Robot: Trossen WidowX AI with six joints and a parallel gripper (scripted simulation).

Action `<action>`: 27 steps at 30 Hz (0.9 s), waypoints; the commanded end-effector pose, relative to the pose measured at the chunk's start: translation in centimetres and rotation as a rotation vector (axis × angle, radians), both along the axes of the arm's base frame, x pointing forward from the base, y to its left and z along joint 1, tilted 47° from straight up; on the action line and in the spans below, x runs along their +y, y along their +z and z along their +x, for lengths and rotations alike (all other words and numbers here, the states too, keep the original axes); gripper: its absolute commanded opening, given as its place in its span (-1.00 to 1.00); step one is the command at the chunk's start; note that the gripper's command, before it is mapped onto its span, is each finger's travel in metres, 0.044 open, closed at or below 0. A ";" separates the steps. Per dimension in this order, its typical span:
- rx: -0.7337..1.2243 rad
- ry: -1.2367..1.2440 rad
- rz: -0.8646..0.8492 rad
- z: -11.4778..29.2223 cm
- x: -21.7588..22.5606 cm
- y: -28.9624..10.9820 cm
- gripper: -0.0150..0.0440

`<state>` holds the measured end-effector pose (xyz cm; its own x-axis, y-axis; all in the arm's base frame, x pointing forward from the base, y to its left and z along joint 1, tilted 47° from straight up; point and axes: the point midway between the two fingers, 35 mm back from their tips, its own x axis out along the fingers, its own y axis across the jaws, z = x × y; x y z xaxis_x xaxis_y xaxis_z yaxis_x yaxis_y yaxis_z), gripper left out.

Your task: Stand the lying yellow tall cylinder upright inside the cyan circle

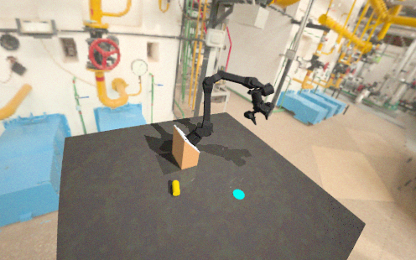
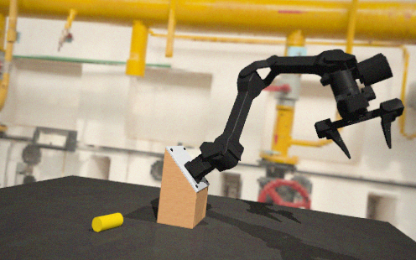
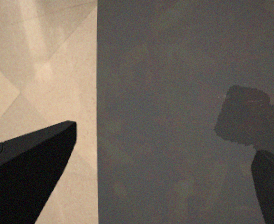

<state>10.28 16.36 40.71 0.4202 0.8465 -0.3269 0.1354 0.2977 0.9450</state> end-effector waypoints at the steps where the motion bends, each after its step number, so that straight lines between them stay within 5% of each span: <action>1: -0.001 -0.003 -0.007 0.2 0.1 -0.1 0.78; 4: -0.014 -0.045 -0.107 3.4 0.6 -1.9 0.56; 12: 0.016 -0.129 -0.420 13.7 -1.4 -9.5 0.56; 20: 0.136 -0.125 -0.645 20.9 -8.2 -18.4 0.56; 27: 0.274 -0.068 -0.738 23.1 -16.2 -26.6 0.56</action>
<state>33.07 3.56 17.72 0.3513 0.3596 -0.8644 0.3479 0.8071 0.4771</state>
